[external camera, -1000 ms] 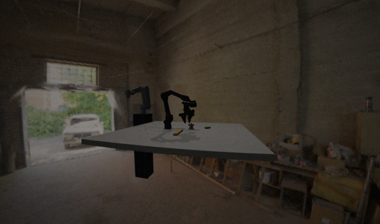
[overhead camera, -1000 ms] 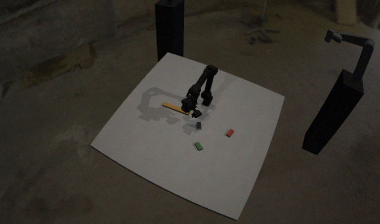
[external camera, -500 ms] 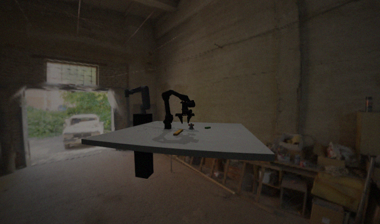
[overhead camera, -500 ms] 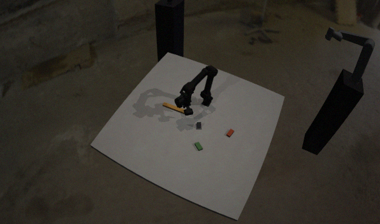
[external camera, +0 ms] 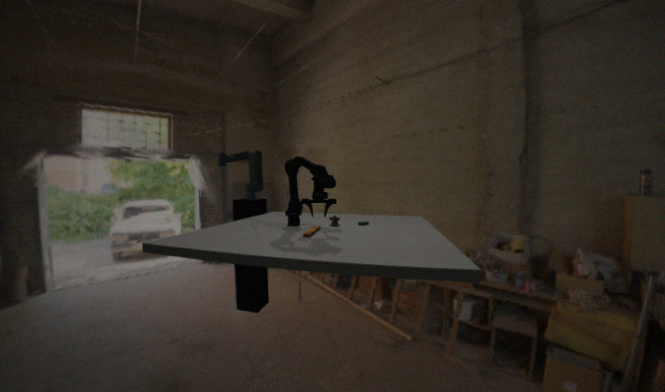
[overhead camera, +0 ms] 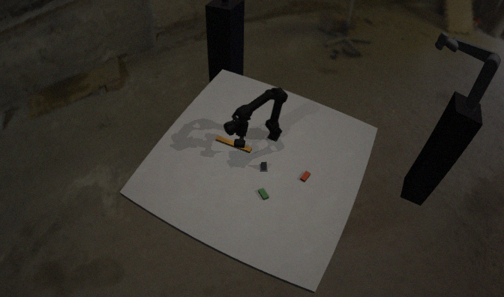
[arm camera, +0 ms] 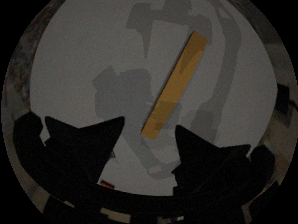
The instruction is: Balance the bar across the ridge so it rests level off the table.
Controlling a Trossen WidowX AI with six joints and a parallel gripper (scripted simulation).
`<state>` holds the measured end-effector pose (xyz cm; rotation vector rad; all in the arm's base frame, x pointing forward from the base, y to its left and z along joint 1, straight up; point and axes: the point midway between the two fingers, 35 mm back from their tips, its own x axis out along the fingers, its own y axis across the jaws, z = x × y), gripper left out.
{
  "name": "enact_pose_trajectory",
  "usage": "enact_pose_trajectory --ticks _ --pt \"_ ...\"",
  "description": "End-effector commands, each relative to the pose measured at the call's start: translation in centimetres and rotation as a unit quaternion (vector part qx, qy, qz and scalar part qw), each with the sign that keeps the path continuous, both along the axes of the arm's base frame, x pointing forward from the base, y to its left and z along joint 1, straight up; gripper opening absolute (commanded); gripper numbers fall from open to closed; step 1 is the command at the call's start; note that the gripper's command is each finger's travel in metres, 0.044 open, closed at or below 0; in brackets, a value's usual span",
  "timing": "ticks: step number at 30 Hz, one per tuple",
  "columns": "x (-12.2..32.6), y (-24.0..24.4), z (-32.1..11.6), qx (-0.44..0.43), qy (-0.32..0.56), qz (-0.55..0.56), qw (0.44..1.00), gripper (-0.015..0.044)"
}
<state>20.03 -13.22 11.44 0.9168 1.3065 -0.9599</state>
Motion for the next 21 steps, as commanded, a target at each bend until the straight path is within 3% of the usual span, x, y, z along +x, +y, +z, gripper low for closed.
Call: enact_pose_trajectory --ticks 1,9,15,21 --pt "-0.5 -1.1 0.2 0.008 -0.002 -0.053 0.999 0.0315" --pt "-1.8 -3.1 0.2 0.020 -0.001 -0.149 0.989 0.0315" --pt "-1.8 -3.2 -0.2 0.020 -0.001 -0.151 0.988 0.0315" --pt "-1.7 -3.2 -3.3 0.020 -0.001 -0.151 0.988 0.0315"
